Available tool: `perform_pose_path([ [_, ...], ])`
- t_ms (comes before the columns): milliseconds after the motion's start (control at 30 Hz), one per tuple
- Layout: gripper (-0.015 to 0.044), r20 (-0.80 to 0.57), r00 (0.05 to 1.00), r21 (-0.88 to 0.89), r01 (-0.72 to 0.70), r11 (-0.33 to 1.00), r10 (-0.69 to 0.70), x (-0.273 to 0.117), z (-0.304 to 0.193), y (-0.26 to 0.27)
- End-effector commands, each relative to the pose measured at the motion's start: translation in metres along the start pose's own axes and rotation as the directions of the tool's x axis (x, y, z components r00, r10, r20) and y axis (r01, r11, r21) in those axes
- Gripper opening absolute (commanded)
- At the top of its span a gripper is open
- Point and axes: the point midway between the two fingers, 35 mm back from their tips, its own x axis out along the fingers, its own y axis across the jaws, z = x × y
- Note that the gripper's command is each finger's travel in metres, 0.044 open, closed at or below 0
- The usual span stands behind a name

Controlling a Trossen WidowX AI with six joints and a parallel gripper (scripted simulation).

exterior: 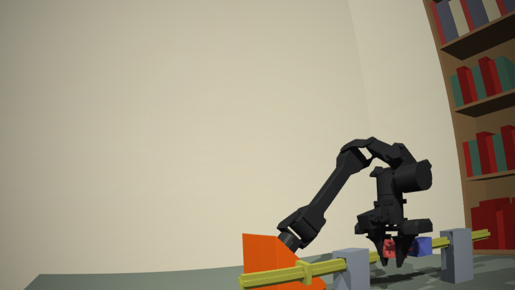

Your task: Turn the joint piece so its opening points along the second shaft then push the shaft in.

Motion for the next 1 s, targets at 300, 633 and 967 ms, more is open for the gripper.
perform_pose_path([
  [300,0.0000,-0.173,0.985,-0.052,-0.002,0.999,-0.007,0.0083,-0.0008,0.0024],
  [633,0.0000,-0.164,0.986,-0.048,-0.001,0.999,-0.007,0.0078,-0.0009,0.0020],
  [967,0.0105,-0.164,0.986,-0.048,-0.001,0.999,-0.007,0.0078,-0.0009,0.0020],
])
